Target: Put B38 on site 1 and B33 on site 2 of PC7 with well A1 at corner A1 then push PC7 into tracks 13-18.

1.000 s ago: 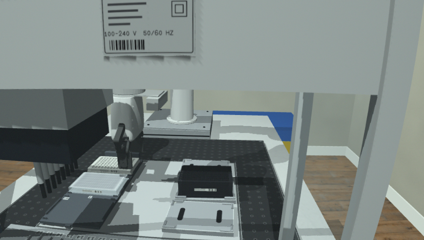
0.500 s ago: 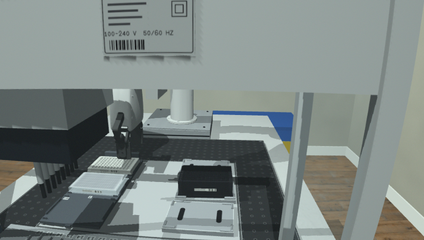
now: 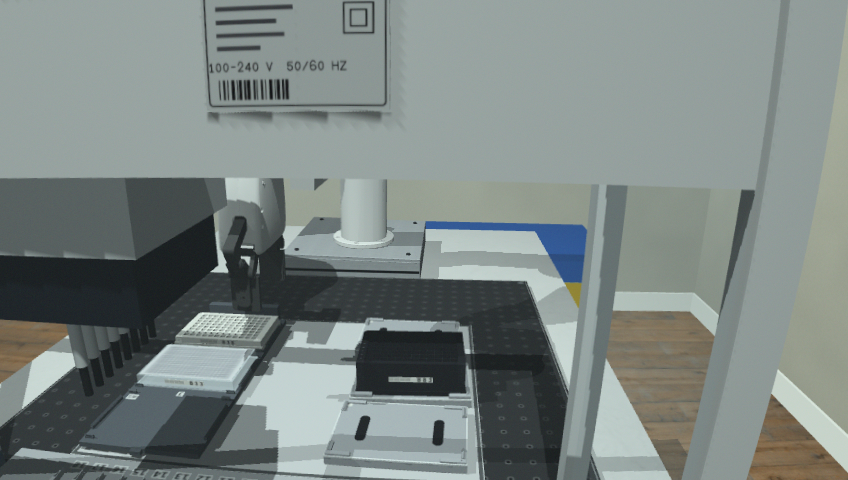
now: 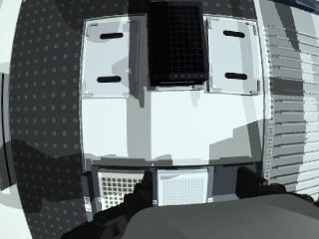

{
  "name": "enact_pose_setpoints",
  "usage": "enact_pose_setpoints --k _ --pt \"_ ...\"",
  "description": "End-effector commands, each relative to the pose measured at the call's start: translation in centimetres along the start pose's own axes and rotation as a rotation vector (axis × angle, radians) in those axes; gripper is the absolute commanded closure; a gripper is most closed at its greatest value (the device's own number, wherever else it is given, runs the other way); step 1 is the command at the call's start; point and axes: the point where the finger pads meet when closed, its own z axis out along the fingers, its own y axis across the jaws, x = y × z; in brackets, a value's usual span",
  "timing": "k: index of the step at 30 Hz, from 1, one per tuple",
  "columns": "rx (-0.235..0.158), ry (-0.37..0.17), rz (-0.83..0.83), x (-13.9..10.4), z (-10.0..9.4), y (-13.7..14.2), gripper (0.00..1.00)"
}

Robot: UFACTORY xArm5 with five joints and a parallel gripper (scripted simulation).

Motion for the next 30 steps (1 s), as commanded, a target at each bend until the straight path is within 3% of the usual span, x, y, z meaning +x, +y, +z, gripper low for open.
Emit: enact_pose_setpoints --k 1,30 --pt "-0.007 0.02 0.001 -0.9 -0.2 0.1 0.0" --pt "-0.007 0.019 0.001 -13.9 0.1 0.1 0.0"
